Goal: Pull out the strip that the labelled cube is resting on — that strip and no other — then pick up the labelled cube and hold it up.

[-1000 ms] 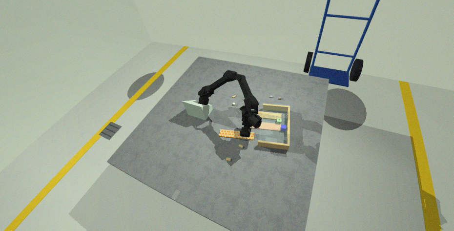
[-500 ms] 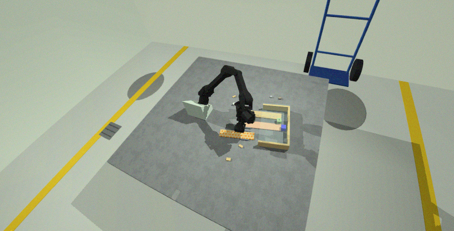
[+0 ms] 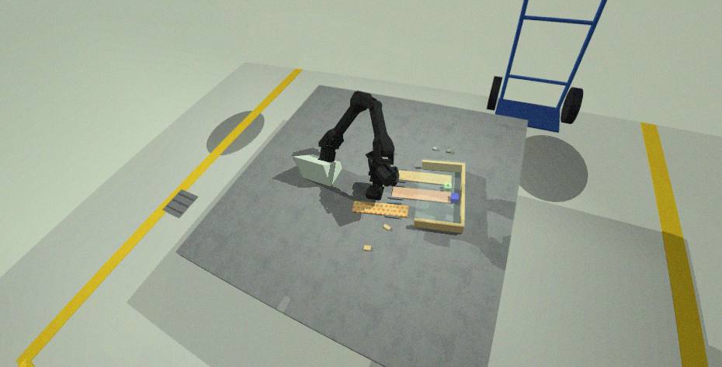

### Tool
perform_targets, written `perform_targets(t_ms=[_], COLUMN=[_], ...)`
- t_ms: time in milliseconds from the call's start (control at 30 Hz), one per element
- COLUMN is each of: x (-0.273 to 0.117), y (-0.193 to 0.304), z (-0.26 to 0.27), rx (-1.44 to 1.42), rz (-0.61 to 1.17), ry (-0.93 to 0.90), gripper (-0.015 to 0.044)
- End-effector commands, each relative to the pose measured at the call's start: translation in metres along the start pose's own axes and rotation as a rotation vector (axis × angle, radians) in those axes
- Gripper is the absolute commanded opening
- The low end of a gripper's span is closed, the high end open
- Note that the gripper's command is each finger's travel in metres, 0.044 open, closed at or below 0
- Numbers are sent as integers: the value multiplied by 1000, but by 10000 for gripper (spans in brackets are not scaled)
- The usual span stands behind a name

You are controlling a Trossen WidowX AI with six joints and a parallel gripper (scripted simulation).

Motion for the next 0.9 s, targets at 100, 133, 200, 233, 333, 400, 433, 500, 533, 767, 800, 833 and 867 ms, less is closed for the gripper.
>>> perform_targets(t_ms=[100,133,200,233,333,400,433,500,533,767,800,833,867], x=[-4,-9,-21,-28,-36,-36,-36,-36,-36,-36,-36,-36,-36], y=[11,11,11,11,11,11,11,11,11,11,11,11,11], z=[3,3,2,3,3,3,3,3,3,3,3,3,3], rx=[-5,-5,-5,-5,-5,-5,-5,-5,-5,-5,-5,-5,-5], rz=[-3,-2,-2,-2,-2,-2,-2,-2,-2,-2,-2,-2,-2], ry=[5,5,6,6,6,6,6,6,6,6,6,6,6], gripper=[0,0,0,0,0,0,0,0,0,0,0,0,0])
Point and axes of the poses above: the point midway between the two fingers, 35 mm back from their tips, its own x axis out along the fingers, its own z axis across the jaws, y = z × x, the point moved 6 cm from there along -x, back along the fingers, and after that the axes turned 4 degrees about x, right-handed, at the moved point
